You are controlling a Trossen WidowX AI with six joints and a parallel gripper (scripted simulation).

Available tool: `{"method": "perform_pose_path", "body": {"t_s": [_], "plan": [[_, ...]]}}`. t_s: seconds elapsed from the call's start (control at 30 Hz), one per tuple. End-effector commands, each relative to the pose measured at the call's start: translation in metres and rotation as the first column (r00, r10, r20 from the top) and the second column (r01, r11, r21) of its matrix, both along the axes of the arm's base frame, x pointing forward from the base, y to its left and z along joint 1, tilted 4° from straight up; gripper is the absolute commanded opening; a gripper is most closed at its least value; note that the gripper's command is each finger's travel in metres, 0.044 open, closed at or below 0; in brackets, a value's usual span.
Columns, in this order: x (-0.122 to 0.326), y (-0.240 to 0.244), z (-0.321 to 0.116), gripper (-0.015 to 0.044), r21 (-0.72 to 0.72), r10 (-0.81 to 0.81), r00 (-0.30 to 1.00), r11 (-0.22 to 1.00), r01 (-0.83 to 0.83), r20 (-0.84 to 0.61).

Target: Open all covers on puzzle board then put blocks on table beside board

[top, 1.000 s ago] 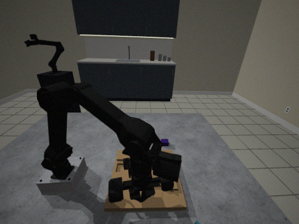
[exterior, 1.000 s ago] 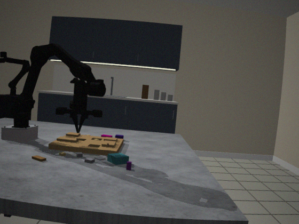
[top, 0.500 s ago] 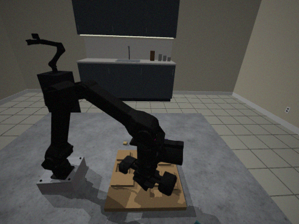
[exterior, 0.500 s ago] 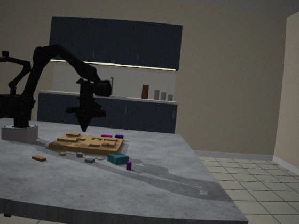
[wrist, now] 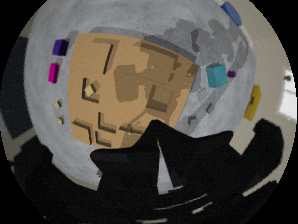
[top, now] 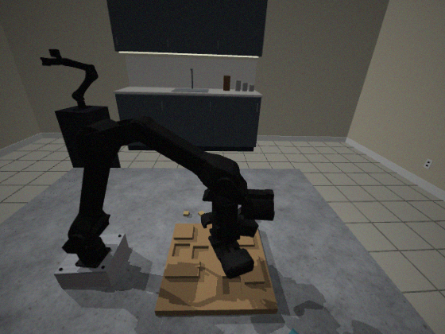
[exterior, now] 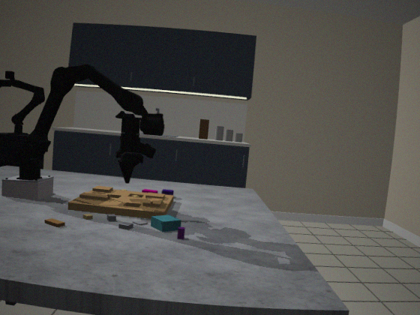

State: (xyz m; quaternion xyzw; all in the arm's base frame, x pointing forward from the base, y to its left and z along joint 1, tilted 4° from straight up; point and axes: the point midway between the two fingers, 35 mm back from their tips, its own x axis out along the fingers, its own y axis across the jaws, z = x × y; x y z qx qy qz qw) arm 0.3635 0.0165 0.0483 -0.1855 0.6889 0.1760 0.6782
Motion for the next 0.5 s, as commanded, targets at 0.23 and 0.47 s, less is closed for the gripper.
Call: {"method": "perform_pose_path", "body": {"t_s": [0.23,0.47], "plan": [[-0.007,0.095,-0.002,0.0,-0.001,-0.838,0.546,0.546,0.838,-0.012],[-0.009,0.104,-0.002,0.0,-0.009,-0.978,0.21,0.21,0.978,-0.005]]}}
